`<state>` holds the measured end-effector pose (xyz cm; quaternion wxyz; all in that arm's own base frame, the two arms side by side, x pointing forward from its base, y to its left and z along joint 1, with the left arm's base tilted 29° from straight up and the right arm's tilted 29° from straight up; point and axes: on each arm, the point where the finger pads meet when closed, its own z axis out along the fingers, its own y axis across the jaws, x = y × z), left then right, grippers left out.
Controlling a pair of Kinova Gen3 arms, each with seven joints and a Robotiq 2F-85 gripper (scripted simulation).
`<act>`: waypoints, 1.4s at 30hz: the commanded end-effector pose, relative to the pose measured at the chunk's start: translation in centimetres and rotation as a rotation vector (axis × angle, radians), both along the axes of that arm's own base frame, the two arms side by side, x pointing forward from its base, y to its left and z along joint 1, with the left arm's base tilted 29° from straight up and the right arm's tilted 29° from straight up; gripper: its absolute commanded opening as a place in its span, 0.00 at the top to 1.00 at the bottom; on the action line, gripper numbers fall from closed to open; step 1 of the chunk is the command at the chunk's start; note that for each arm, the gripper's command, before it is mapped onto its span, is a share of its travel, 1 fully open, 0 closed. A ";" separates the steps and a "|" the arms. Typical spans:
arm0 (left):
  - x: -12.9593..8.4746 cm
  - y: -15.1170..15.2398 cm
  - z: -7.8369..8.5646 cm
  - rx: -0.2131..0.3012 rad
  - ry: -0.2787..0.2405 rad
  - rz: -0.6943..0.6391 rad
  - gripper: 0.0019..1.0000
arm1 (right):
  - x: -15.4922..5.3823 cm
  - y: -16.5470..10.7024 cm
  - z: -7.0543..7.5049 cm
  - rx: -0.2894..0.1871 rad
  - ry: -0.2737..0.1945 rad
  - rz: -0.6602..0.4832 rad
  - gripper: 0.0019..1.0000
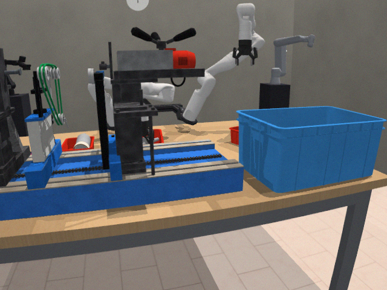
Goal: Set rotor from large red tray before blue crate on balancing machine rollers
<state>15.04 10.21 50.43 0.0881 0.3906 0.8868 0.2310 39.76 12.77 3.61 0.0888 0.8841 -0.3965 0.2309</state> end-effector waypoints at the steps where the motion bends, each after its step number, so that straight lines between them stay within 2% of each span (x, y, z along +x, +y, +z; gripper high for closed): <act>1: 0.0 0.0 0.0 0.000 0.000 0.000 0.00 | 0.0 0.1 0.2 0.001 -0.002 0.001 0.90; 13: 0.0 0.0 0.0 0.000 0.000 0.000 0.00 | -0.5 0.6 1.5 0.001 -0.002 0.001 0.90; 42: 0.0 0.0 0.0 0.000 0.000 0.000 0.00 | -2.7 2.8 7.2 0.001 -0.002 0.001 0.90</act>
